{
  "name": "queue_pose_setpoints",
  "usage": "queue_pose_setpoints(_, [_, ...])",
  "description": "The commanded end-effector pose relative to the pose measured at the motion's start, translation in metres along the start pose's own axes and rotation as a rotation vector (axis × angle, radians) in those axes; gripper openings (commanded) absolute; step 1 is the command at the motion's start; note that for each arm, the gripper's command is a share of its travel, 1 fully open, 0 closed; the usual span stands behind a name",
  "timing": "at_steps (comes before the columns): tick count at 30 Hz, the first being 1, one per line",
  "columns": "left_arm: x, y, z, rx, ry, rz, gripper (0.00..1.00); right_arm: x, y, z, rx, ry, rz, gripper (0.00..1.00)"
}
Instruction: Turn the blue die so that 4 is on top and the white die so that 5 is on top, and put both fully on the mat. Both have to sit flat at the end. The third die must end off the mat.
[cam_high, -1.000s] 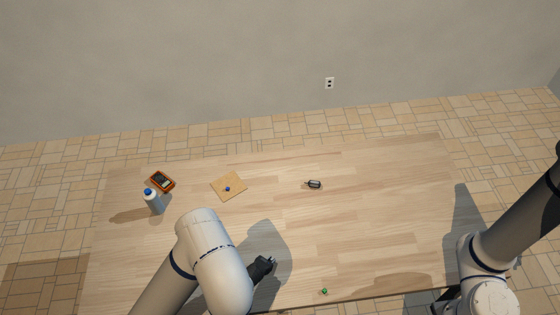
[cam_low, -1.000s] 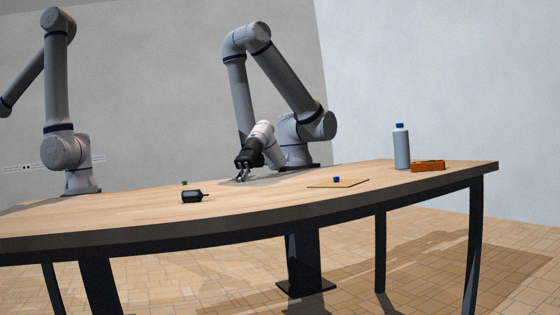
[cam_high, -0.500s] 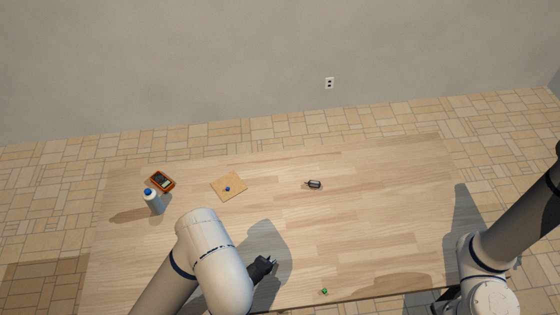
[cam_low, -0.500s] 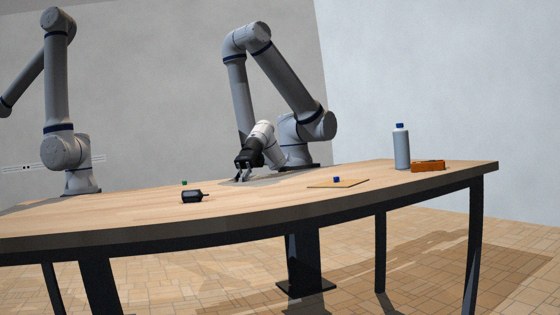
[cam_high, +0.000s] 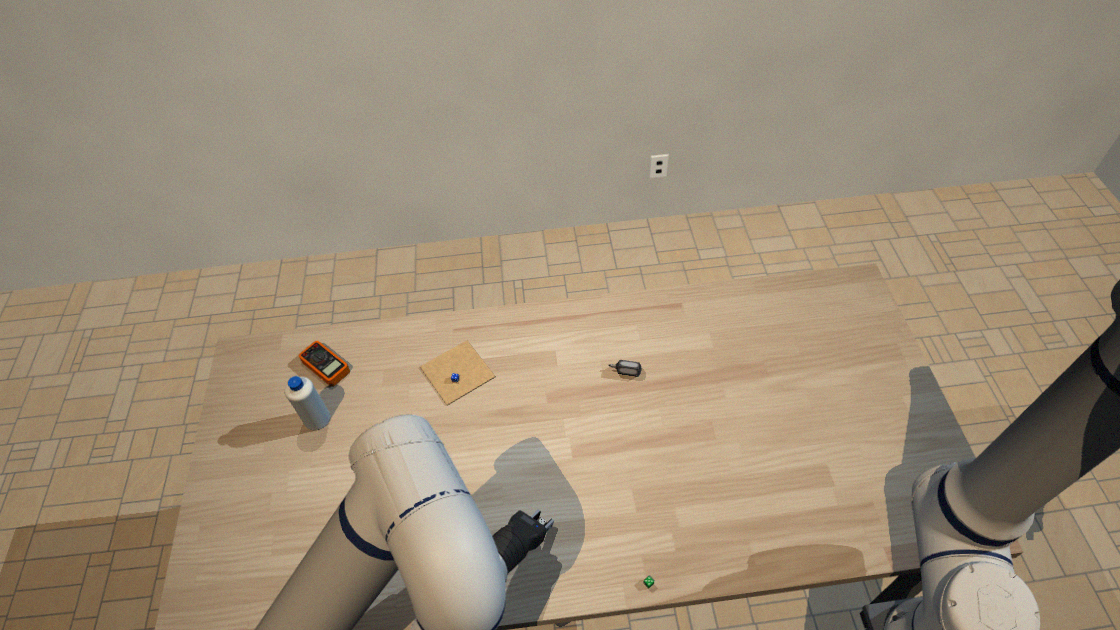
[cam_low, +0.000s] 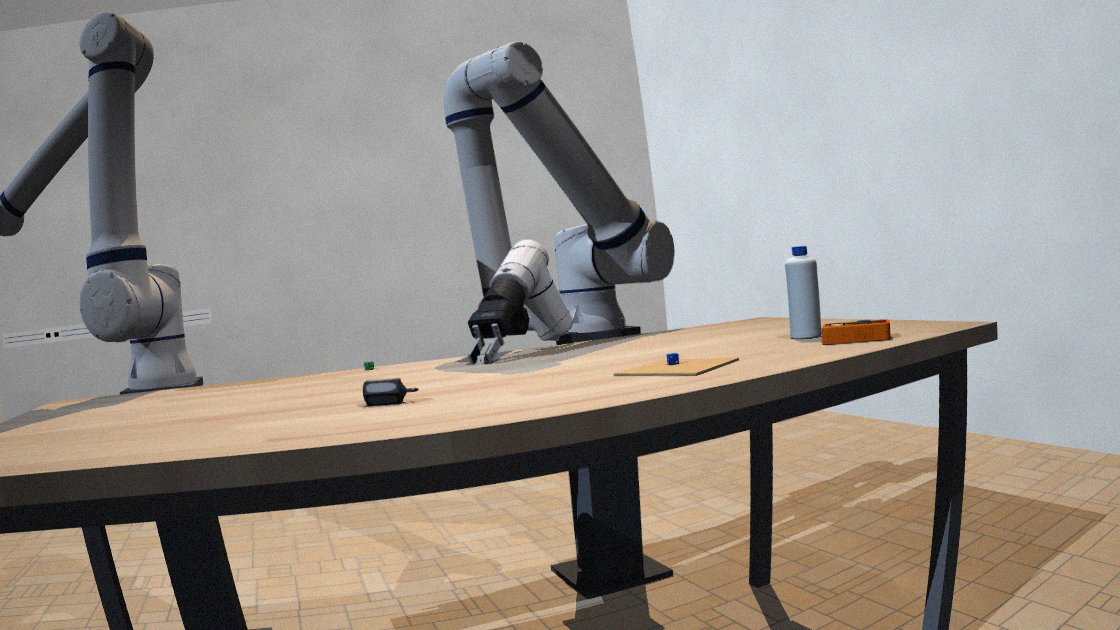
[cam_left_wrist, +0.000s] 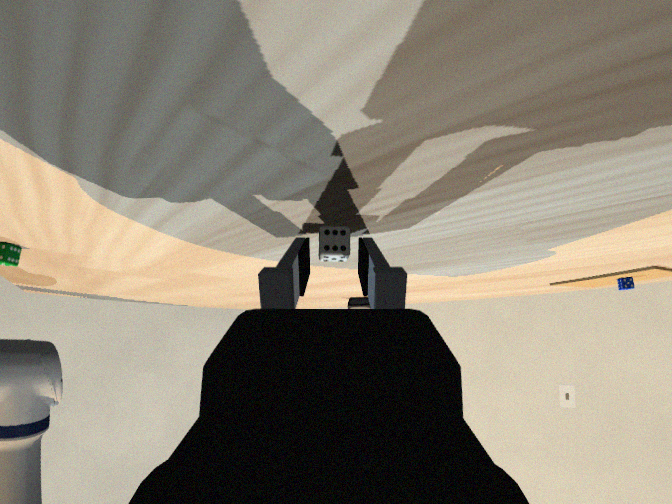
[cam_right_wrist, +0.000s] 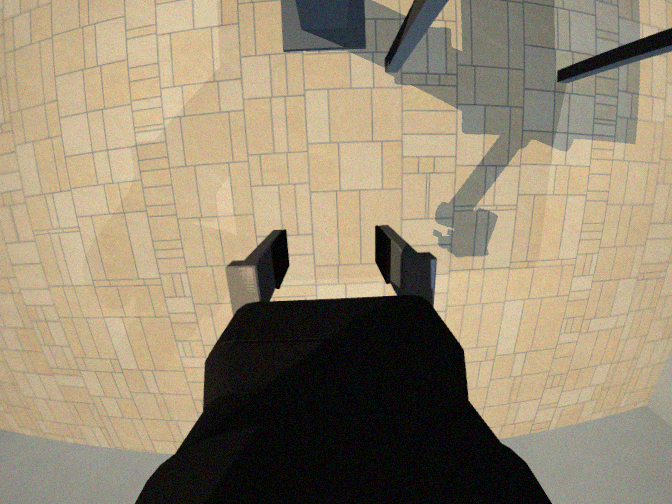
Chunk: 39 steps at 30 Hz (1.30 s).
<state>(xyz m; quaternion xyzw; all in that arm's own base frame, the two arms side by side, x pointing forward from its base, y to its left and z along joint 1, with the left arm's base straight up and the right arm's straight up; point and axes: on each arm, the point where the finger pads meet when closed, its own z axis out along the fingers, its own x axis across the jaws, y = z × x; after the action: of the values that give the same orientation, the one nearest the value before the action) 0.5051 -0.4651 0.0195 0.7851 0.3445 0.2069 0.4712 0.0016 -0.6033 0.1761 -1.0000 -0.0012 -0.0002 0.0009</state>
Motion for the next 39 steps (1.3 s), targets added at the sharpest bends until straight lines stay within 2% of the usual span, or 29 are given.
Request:
queue_pose_setpoints(1, [0.0,0.0,0.0,-0.001,0.0,0.0,0.64,0.0,0.001,-0.001,-0.002,0.0,0.0,1.0])
queue_pose_setpoints(31, [0.0,0.0,-0.001,-0.001,0.0,0.0,0.64,0.0,0.001,-0.001,-0.002,0.0,0.0,1.0])
queue_pose_setpoints(39, [0.0,0.0,-0.021,-0.001,0.0,0.0,0.64,0.0,0.001,-0.001,-0.002,0.0,0.0,1.0])
